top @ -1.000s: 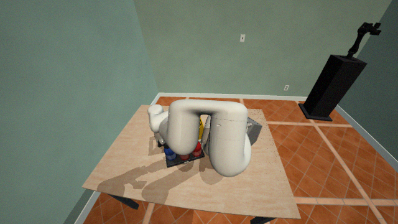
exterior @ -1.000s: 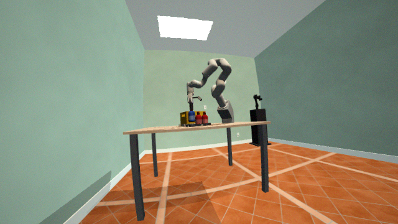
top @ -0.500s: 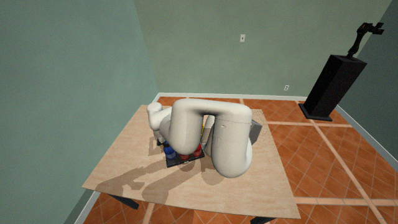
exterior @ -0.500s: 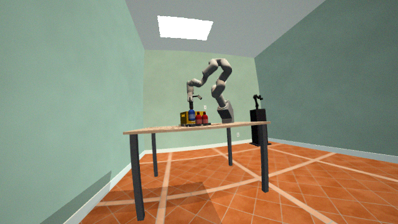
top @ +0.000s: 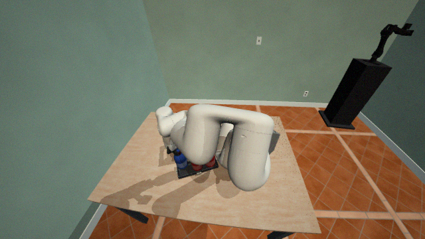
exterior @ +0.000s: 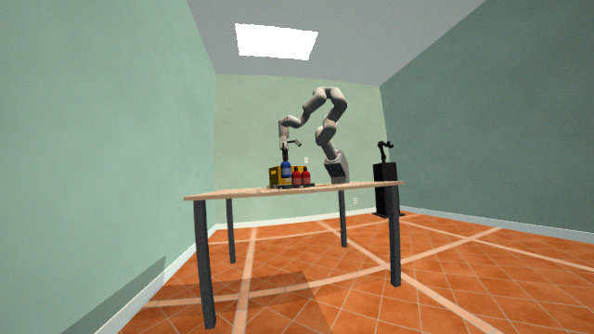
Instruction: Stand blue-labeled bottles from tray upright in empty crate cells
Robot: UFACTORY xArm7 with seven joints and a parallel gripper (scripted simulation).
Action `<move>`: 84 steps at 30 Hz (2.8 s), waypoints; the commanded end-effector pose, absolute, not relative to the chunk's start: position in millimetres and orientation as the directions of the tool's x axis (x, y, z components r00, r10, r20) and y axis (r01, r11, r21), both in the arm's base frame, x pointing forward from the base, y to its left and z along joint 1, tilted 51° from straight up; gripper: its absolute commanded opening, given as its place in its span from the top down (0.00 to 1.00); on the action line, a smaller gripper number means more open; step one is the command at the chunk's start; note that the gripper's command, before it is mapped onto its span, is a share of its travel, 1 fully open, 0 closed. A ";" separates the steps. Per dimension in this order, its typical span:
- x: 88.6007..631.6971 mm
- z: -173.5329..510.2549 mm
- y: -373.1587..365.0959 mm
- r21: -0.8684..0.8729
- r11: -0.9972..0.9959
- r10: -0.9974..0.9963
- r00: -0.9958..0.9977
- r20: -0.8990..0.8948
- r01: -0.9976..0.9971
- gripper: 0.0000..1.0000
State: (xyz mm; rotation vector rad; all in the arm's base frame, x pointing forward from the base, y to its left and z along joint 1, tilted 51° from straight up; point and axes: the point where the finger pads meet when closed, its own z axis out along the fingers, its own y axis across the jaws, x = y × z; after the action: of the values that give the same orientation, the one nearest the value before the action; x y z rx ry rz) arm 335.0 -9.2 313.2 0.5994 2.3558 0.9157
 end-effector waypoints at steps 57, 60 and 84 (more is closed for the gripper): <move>322.4 327.4 -19.7 0.713 0.670 0.572 -0.755 -0.321 0.205 1.00; 320.2 329.6 -21.4 0.713 0.670 0.572 -0.755 -0.321 0.205 1.00; 306.7 343.2 -31.6 0.713 0.670 0.572 -0.755 -0.321 0.205 1.00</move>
State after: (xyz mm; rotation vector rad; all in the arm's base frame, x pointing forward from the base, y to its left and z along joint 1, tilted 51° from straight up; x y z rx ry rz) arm 308.1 -29.7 340.3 0.5995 2.3559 0.9161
